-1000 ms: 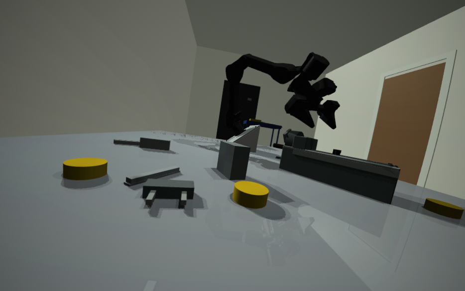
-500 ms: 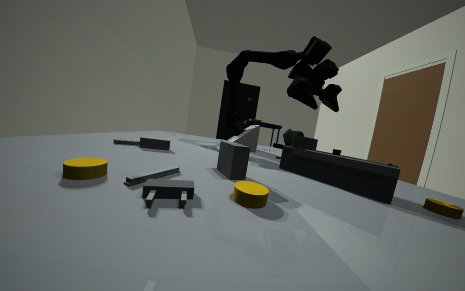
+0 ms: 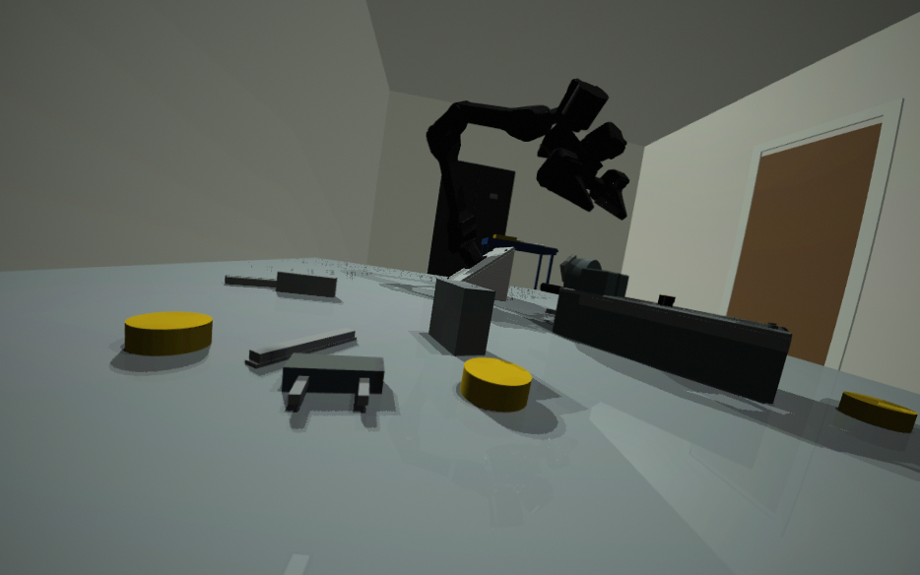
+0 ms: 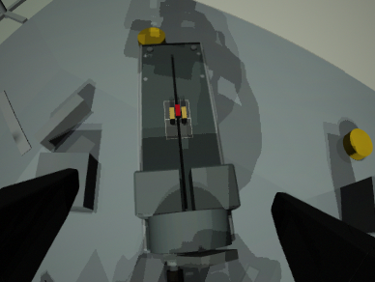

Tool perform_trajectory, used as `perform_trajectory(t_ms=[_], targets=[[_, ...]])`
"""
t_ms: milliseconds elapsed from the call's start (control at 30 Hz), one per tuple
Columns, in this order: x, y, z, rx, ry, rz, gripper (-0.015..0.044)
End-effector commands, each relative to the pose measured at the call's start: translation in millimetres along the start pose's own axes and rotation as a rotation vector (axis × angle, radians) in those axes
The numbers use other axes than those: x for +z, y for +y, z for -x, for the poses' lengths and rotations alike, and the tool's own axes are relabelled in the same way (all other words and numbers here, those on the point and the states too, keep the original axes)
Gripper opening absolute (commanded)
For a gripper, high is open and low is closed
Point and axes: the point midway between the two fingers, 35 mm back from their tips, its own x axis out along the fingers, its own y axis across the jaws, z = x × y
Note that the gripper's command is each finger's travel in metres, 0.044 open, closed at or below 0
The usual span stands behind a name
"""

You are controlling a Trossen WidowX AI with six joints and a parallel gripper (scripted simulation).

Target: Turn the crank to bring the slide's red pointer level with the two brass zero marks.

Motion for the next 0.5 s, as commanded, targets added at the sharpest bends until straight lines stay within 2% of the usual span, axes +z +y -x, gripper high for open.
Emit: perform_trajectory(t_ms=[0,333,467], targets=[[-12.7,-2.4,10.0,0.024,-0.015,0.050,0.0440],[-49.1,-7.1,33.2,0.073,-0.057,0.174,0.0440],[-51.1,-7.3,30.1,0.073,-0.057,0.174,0.0440]])
